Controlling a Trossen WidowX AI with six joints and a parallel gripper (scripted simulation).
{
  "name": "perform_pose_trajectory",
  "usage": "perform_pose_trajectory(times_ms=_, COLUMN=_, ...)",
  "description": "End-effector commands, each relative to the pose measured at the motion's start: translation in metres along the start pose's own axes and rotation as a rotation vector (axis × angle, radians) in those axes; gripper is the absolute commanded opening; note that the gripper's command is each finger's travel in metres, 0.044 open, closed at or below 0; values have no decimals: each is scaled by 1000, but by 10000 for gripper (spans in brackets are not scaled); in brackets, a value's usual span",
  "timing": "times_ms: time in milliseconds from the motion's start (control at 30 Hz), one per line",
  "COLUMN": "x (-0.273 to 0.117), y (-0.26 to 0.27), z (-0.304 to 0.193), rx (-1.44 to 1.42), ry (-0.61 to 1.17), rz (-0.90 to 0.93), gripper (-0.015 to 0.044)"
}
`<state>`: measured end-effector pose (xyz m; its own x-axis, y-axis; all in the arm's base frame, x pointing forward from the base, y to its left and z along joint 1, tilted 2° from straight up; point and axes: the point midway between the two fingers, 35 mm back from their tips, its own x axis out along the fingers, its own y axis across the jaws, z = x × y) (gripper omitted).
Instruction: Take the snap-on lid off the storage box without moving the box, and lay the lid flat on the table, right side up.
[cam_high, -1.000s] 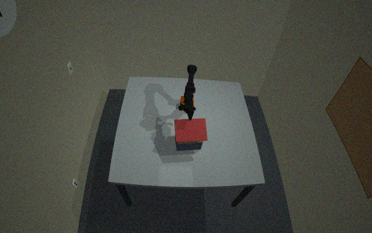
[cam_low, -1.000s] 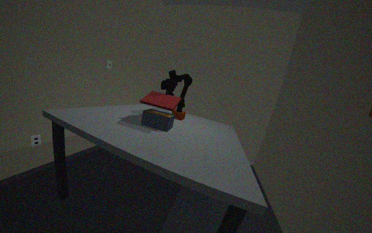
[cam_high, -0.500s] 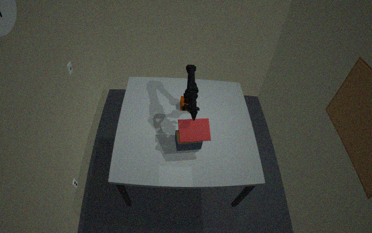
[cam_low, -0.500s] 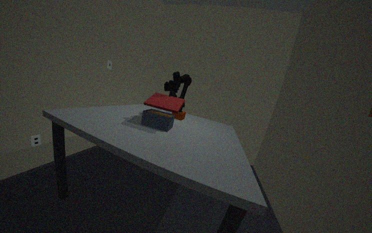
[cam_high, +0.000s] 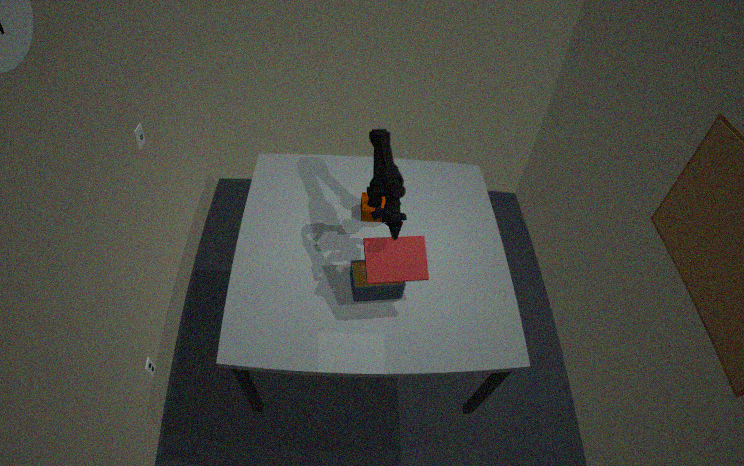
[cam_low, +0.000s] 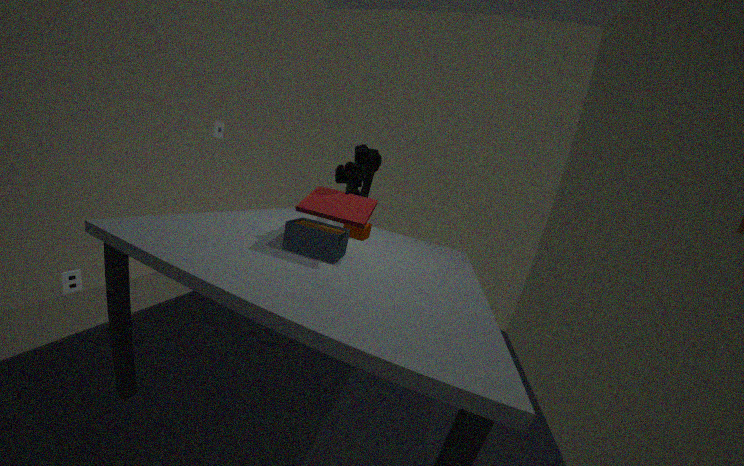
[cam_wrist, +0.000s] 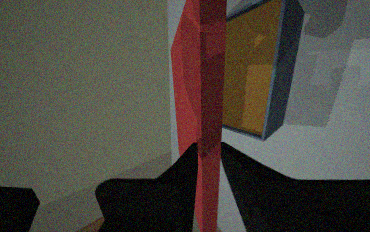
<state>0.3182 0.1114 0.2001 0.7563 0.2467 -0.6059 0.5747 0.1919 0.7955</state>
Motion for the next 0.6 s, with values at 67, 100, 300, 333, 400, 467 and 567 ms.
perform_pose_trajectory(times_ms=67, x=-2, y=2, z=-13, rx=7, ry=-4, rz=10, gripper=0)
perform_pose_trajectory(times_ms=100, x=-2, y=1, z=-15, rx=7, ry=-4, rz=10, gripper=0)
perform_pose_trajectory(times_ms=300, x=-2, y=1, z=-27, rx=8, ry=-3, rz=10, gripper=0)
perform_pose_trajectory(times_ms=333, x=-3, y=1, z=-29, rx=9, ry=-3, rz=10, gripper=0)
perform_pose_trajectory(times_ms=400, x=-3, y=1, z=-33, rx=9, ry=-3, rz=10, gripper=0)
perform_pose_trajectory(times_ms=467, x=-3, y=1, z=-37, rx=9, ry=-3, rz=10, gripper=0)
perform_pose_trajectory(times_ms=567, x=-3, y=1, z=-43, rx=10, ry=-2, rz=10, gripper=0)
